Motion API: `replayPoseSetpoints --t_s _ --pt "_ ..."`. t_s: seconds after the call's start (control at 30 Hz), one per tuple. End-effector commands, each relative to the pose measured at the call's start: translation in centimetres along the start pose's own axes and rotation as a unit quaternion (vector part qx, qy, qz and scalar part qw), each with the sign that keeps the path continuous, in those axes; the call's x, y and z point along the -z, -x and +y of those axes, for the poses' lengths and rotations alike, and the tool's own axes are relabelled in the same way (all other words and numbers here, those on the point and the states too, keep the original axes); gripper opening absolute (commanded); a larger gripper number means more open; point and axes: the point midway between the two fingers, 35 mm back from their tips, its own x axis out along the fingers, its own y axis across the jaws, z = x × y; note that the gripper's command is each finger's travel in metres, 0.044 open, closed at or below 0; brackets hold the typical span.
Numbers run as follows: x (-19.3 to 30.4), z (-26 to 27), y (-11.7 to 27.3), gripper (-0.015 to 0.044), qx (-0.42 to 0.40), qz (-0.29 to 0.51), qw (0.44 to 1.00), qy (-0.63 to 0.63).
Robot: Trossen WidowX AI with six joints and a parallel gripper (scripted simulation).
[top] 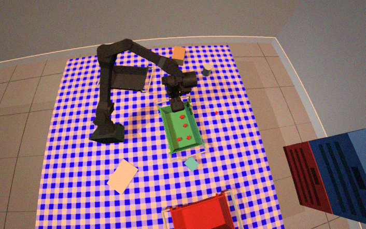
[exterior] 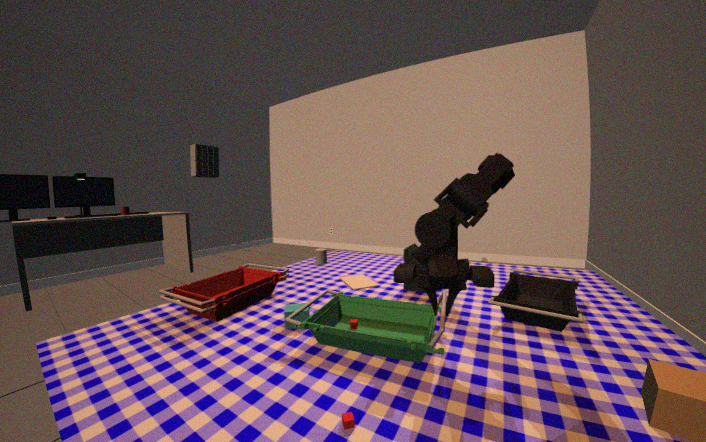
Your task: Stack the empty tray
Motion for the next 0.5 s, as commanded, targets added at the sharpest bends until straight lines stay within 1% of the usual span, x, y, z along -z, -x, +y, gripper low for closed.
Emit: replayPoseSetpoints --t_s 0.0,0.3,0.47 --pt "0.0 -2.0 -0.2 0.0085 0.009 0.003 1.0 -0.007" --pt "0.1 -4.9 -2.2 0.0085 0.01 0.003 1.0 -0.007" --pt "0.0 -4.8 -1.1 0.0085 0.01 0.003 1.0 -0.007"
